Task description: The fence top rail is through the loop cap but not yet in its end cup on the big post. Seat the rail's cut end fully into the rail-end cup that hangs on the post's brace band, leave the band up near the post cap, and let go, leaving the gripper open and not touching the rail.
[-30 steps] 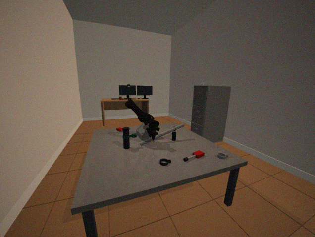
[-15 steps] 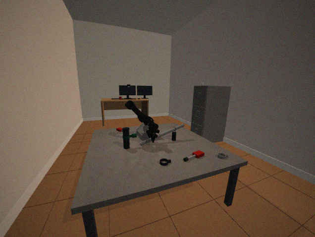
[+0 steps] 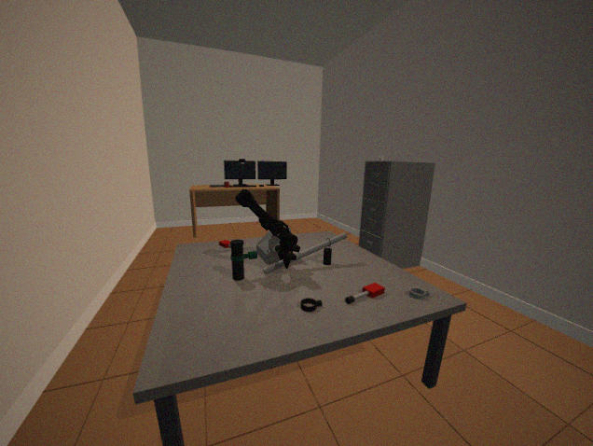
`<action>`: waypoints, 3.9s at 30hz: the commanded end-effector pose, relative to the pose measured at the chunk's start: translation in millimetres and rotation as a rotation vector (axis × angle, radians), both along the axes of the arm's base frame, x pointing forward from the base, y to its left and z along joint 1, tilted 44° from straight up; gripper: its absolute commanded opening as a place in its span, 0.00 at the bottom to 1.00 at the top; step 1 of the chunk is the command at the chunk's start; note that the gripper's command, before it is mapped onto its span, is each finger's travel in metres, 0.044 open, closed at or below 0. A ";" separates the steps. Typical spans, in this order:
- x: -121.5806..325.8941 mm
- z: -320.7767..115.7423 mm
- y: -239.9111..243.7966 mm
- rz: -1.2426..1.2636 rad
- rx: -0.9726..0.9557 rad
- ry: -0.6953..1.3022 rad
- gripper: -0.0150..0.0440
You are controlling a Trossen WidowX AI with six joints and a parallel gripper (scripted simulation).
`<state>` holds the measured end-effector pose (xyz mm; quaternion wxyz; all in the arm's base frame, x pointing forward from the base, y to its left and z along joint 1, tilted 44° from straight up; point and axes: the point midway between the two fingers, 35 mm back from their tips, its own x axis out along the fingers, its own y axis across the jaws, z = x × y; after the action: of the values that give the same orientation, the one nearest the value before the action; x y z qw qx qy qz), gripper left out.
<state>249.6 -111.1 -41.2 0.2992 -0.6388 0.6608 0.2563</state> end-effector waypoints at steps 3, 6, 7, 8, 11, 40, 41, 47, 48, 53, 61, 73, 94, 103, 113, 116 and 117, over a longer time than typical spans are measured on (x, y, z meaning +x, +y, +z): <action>-0.9 -0.4 -0.5 0.003 -0.003 0.004 0.61; -0.9 -0.4 -0.5 0.003 -0.003 0.004 0.58; -0.9 -0.4 -0.5 0.003 -0.003 0.004 0.56; -0.9 -0.4 -0.5 0.003 -0.003 0.004 0.55; -0.9 -0.4 -0.5 0.003 -0.003 0.004 0.52; -8.3 58.0 37.0 -0.029 -0.219 0.013 0.25; -8.3 61.2 38.6 -0.028 -0.231 0.010 0.25; -9.9 58.6 38.3 -0.031 -0.225 0.015 0.25; -10.4 56.9 37.8 -0.033 -0.221 0.017 0.25; -10.4 56.9 37.8 -0.033 -0.221 0.017 0.25; -9.6 58.8 38.5 -0.033 -0.220 0.017 0.25; -7.1 64.0 40.3 -0.033 -0.220 0.017 0.25; -8.5 76.0 25.9 -0.035 -0.220 0.025 0.25; -9.4 78.0 22.7 -0.036 -0.220 0.027 0.25; -9.4 78.0 22.7 -0.036 -0.220 0.027 0.25; -9.4 78.0 22.7 -0.036 -0.220 0.027 0.25; -9.4 78.0 22.7 -0.036 -0.220 0.027 0.25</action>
<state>239.9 -86.1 32.4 0.2290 -0.6481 0.7007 0.1913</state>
